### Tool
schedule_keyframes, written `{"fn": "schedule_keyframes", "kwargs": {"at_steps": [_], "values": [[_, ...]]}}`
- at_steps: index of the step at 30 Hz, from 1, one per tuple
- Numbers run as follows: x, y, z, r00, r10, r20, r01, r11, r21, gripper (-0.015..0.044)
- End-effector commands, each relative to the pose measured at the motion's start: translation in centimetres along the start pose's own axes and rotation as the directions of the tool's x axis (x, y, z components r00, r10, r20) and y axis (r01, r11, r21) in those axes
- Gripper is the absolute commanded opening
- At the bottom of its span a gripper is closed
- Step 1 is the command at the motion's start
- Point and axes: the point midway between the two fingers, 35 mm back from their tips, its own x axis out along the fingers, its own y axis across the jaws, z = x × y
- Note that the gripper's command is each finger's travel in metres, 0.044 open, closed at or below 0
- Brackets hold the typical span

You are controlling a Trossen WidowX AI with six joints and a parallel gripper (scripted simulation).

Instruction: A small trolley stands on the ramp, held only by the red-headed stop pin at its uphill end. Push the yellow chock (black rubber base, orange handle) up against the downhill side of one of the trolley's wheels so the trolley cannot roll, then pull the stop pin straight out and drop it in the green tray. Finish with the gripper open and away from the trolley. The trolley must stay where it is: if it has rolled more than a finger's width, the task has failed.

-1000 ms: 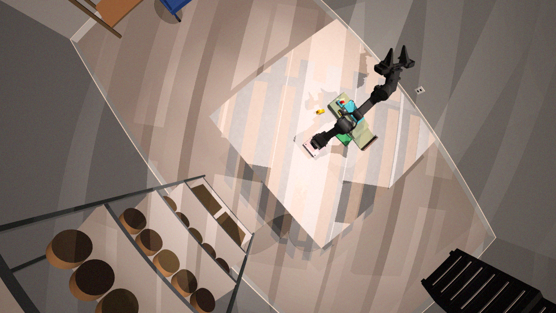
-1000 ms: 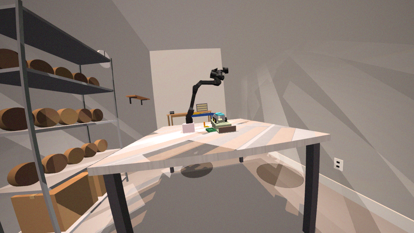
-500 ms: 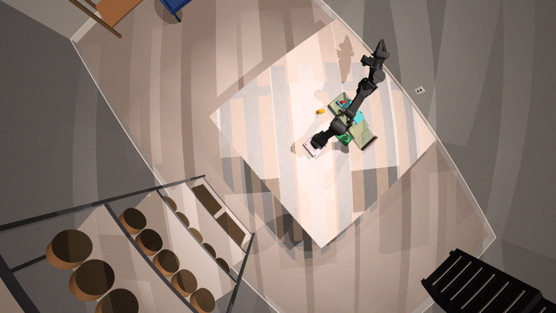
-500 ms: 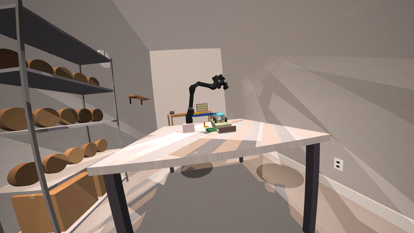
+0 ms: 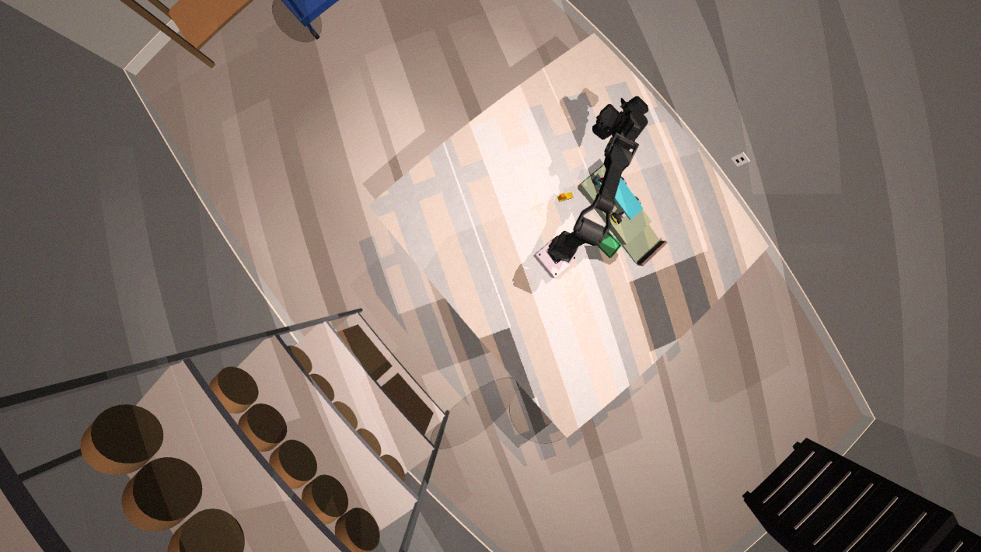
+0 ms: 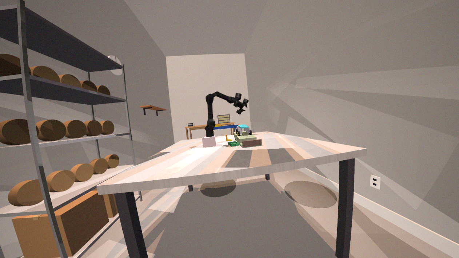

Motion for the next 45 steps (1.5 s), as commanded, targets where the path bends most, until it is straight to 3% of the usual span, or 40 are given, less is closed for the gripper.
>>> {"fn": "schedule_keyframes", "kwargs": {"at_steps": [1,5,10,17,19,45], "values": [[-1.2,7.8,-0.5,0.964,0.246,-0.106,-0.222,0.955,0.198,0.019],[-3.2,13.6,-1.2,0.884,0.428,-0.188,-0.352,0.874,0.336,0.019],[-7.3,20.4,-2.4,0.719,0.627,-0.299,-0.44,0.744,0.502,0.019],[-14.7,27.2,-4.4,0.409,0.792,-0.454,-0.414,0.604,0.681,0.019],[-16.0,27.9,-4.7,0.356,0.804,-0.477,-0.4,0.592,0.7,0.019],[-14.6,31.7,-6.9,0.349,0.805,-0.48,-0.398,0.591,0.702,0.019]]}}
